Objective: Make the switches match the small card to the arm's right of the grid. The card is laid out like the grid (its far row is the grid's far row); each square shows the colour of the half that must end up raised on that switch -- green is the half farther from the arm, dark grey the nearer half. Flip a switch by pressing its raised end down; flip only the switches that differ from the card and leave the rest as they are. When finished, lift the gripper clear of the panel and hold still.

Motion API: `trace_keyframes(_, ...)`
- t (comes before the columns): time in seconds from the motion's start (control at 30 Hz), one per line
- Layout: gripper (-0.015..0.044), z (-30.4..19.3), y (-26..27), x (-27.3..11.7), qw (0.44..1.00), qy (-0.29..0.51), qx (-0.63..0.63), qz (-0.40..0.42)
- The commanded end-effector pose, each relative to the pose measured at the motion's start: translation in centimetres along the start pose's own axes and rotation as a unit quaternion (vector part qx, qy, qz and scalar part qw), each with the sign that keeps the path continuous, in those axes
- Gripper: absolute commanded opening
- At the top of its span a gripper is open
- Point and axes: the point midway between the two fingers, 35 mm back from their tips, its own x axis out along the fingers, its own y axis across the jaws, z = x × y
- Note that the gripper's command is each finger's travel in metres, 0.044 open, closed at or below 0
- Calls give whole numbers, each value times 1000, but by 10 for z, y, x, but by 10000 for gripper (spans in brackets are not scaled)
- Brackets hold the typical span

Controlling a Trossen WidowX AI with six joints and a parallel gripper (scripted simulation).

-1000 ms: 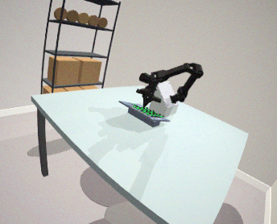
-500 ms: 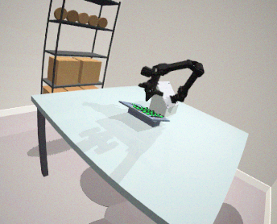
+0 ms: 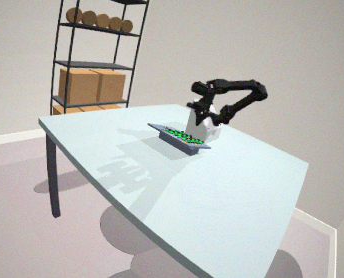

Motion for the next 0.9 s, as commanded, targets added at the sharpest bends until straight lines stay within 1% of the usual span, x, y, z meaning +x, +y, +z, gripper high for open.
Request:
trace_keyframes(0.0, 0, -19, 29, 3, 1000, 4, 7, 8)
trace_keyframes(0.17, 0, -20, 30, 5, 1000, 3, 7, 8)
trace_keyframes(0.3, 0, -21, 31, 36, 1000, -8, 7, 9)
trace_keyframes(0.87, 0, -22, 32, 55, 1000, -9, 7, 10)
